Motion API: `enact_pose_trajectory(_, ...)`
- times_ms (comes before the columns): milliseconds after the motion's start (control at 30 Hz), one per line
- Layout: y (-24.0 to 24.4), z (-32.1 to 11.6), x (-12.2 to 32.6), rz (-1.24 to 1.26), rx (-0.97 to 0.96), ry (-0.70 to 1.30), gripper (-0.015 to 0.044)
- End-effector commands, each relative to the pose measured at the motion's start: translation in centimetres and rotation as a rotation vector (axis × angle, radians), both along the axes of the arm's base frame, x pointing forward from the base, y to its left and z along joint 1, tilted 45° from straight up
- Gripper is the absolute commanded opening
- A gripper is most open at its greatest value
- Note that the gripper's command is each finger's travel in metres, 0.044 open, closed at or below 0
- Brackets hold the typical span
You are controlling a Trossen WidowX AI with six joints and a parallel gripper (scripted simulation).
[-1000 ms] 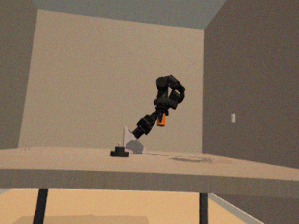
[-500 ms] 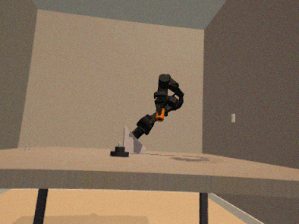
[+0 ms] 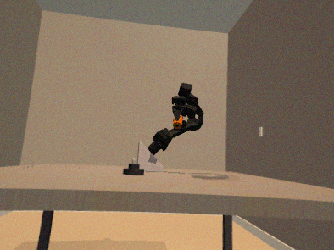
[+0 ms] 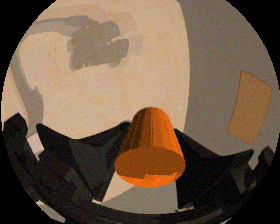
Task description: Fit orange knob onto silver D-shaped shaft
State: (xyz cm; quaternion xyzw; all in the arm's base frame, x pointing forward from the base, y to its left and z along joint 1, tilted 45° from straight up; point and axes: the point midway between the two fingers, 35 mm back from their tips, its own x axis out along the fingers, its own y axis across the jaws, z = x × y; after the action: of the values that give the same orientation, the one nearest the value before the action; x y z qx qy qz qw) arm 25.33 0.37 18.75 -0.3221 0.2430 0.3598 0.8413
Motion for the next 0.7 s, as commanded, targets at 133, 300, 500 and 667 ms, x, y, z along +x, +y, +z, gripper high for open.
enact_pose_trajectory(133,-1.32,0.93,-0.43,-0.109,-0.028,-0.11,0.0)
enact_pose_trajectory(300,-1.04,0.8,-0.45,-0.093,-0.023,-0.099,0.0)
enact_pose_trajectory(500,-1.04,0.8,-0.45,-0.093,-0.023,-0.099,0.0)
enact_pose_trajectory(667,-1.04,0.8,-0.45,-0.093,-0.023,-0.099,0.0)
